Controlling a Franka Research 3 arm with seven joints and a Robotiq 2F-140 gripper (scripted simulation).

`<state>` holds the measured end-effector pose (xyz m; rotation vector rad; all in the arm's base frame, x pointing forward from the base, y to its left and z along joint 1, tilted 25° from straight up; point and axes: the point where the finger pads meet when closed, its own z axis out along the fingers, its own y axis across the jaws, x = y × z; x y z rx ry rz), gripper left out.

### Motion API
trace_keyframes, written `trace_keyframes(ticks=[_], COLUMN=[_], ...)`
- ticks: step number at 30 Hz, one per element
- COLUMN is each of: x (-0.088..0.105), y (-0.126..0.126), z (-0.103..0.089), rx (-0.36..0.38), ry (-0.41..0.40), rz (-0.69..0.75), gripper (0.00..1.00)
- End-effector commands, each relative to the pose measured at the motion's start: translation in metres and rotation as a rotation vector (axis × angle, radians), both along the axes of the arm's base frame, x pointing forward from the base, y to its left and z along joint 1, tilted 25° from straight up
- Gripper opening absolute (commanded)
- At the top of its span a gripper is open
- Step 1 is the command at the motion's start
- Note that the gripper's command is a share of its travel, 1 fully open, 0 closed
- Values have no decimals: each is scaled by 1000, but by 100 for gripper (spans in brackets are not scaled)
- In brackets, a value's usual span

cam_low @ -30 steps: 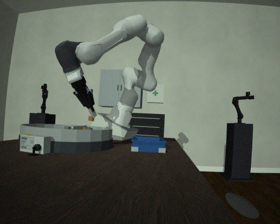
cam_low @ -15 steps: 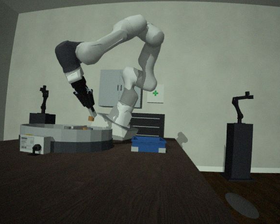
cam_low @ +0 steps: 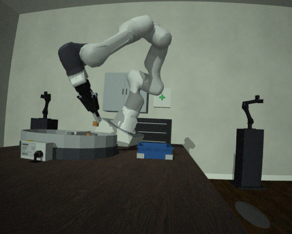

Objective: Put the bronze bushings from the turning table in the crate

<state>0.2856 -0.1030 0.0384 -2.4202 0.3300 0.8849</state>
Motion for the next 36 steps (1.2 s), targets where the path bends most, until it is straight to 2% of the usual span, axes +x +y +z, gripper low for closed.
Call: trace_keyframes(ticks=[1,6,11,13,28,30,33,36], x=[1,7,14,14,43,43,49,52], y=[9,36,75,75,222,222,251,270], z=[5,18,36,36,106,106,120,129], rx=[-3,-3,-3,-3,-3,-3,-3,-3], ry=[7,7,7,7,7,7,7,7], rz=[-4,-4,-4,-4,-4,-4,-4,-4], gripper=[0,0,0,0,0,0,0,0])
